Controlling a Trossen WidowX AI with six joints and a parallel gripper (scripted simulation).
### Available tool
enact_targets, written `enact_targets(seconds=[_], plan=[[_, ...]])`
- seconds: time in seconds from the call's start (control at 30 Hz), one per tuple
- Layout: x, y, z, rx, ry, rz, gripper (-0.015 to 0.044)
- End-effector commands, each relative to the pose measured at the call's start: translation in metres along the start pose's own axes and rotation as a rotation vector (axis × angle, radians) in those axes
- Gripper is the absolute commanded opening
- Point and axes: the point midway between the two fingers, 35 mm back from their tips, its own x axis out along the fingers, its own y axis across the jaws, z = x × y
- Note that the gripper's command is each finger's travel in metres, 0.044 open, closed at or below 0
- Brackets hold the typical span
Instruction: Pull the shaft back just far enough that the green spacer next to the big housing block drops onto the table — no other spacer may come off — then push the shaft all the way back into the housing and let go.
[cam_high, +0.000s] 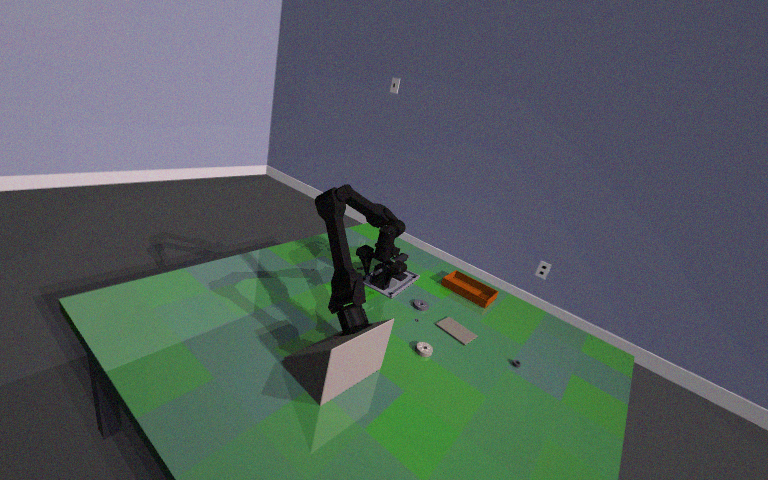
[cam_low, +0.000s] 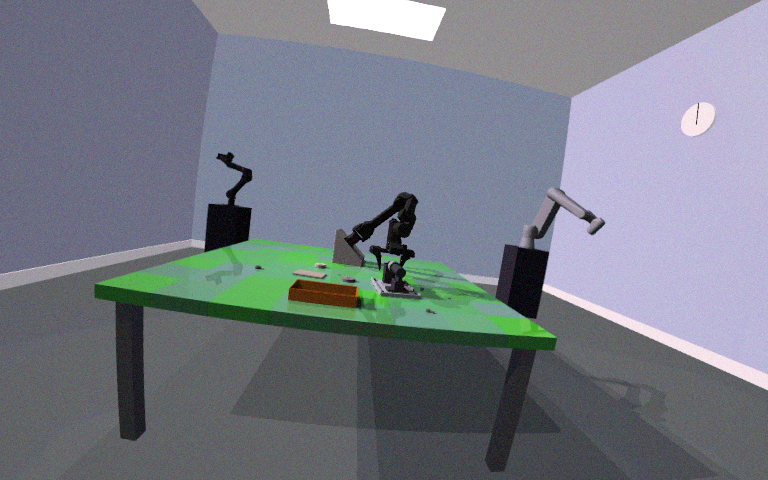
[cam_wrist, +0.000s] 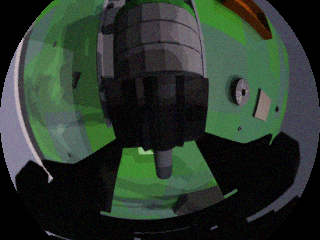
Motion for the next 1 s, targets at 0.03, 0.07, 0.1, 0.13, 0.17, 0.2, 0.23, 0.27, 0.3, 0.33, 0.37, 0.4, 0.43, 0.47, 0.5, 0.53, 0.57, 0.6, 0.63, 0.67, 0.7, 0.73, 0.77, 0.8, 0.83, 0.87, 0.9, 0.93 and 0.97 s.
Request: enact_targets(seconds=[0.03, 0.07, 0.1, 0.13, 0.17, 0.2, 0.23, 0.27, 0.3, 0.33, 0.37, 0.4, 0.43, 0.47, 0.5, 0.53, 0.57, 0.6, 0.63, 0.67, 0.7, 0.73, 0.77, 0.8, 0.83, 0.87, 0.9, 0.93, 0.97], plan=[[0.0, 0.0002, 0.0, 0.0, 0.0, 0.0, 0.0309], [0.0, 0.0002, 0.0, 0.0, 0.0, 0.0, 0.0282], [0.0, 0.0002, 0.0, 0.0, 0.0, 0.0, 0.0256], [0.0, 0.0002, 0.0, 0.0, 0.0, 0.0, 0.023], [0.0, 0.0002, 0.0, 0.0, 0.0, 0.0, 0.0204], [0.0, 0.0002, 0.0, 0.0, 0.0, 0.0, 0.0177], [0.0, 0.0002, 0.0, 0.0, 0.0, 0.0, 0.0151], [0.0, 0.0002, 0.0, 0.0, 0.0, 0.0, 0.0125], [0.0, 0.0002, 0.0, 0.0, 0.0, 0.0, 0.0099], [0.0, 0.0002, 0.0, 0.0, 0.0, 0.0, 0.0072], [0.0, 0.0002, 0.0, 0.0, 0.0, 0.0, 0.0046], [0.0, 0.0002, 0.0, 0.0, 0.0, 0.0, 0.002], [0.0, 0.0002, 0.0, 0.0, 0.0, 0.0, 0.0013], [0.0, 0.0002, 0.0, 0.0, 0.0, 0.0, 0.0007], [0.0, 0.0002, 0.0, 0.0, 0.0, 0.0, 0.0], [0.0, 0.0002, 0.0, 0.0, 0.0, 0.0, 0.0], [0.0, 0.0002, 0.0, 0.0, 0.0, 0.0, 0.0], [0.0, 0.0002, -0.0002, 0.0, 0.0, -0.001, 0.0], [0.0, 0.0002, -0.0006, 0.0, 0.0, -0.002, 0.0], [0.0, 0.0002, -0.0013, 0.001, 0.0, -0.003, 0.0], [0.0, 0.0002, -0.0021, 0.001, 0.0, -0.004, 0.0], [0.0, 0.0002, -0.003, 0.001, 0.001, -0.004, 0.0], [0.0, 0.0002, -0.0038, 0.001, 0.001, -0.004, 0.0], [0.0, 0.0002, -0.0045, 0.002, 0.001, -0.004, 0.0], [0.0, 0.0002, -0.0053, 0.002, 0.001, -0.004, 0.0], [0.0001, 0.0002, -0.0061, 0.002, 0.001, -0.004, 0.0], [0.0001, 0.0001, -0.0068, 0.002, 0.001, -0.004, 0.0], [0.0001, 0.0001, -0.0076, 0.002, 0.001, -0.004, 0.0], [0.0001, 0.0001, -0.0083, 0.002, 0.001, -0.004, 0.0]])
